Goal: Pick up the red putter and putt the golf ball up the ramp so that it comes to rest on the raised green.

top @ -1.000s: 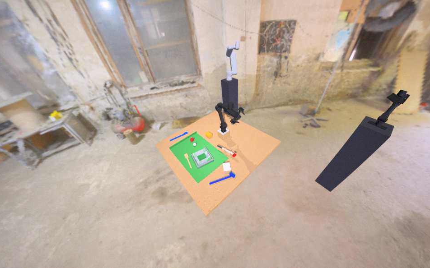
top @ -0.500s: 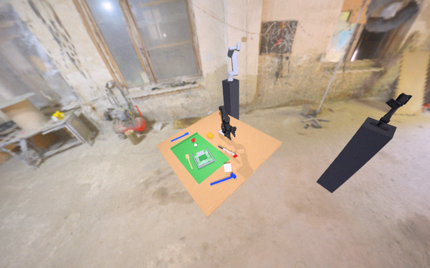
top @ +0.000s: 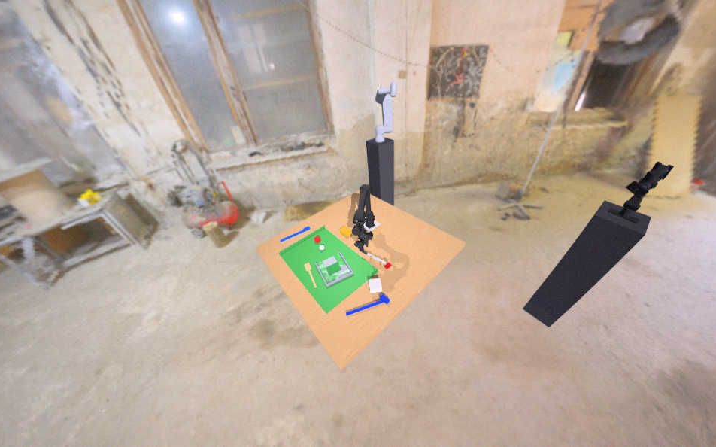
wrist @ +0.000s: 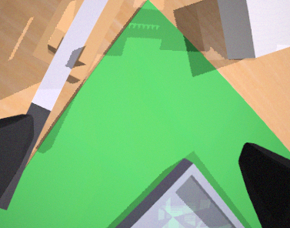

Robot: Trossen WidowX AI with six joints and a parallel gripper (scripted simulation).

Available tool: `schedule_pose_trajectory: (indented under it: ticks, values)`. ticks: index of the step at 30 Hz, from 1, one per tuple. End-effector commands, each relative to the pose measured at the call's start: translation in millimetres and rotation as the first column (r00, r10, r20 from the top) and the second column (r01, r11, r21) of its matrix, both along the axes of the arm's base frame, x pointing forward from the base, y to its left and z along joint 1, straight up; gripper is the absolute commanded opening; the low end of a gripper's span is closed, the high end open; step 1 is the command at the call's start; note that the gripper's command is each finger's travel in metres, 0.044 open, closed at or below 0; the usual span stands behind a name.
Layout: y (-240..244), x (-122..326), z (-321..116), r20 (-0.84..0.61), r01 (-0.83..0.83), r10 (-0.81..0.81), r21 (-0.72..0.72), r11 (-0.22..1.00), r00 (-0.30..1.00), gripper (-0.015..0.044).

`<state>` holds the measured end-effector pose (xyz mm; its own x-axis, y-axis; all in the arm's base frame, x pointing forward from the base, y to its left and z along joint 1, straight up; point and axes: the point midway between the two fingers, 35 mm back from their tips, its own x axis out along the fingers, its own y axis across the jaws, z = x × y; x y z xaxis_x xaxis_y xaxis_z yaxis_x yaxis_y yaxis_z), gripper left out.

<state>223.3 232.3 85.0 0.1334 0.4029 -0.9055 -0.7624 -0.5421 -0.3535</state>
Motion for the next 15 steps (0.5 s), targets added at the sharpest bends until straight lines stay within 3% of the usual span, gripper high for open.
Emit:
schedule_pose_trajectory:
  ticks: [1,4,15]
  values:
    - [-48,-11,-41,-0.218,0.231,-0.255,-0.128,0.964,0.942,0.044]
    - [-63,-16,-52,-0.278,0.303,-0.345,-0.181,0.935,0.897,0.044]
    - [-59,-14,-70,-0.278,0.303,-0.345,-0.181,0.936,0.897,0.044]
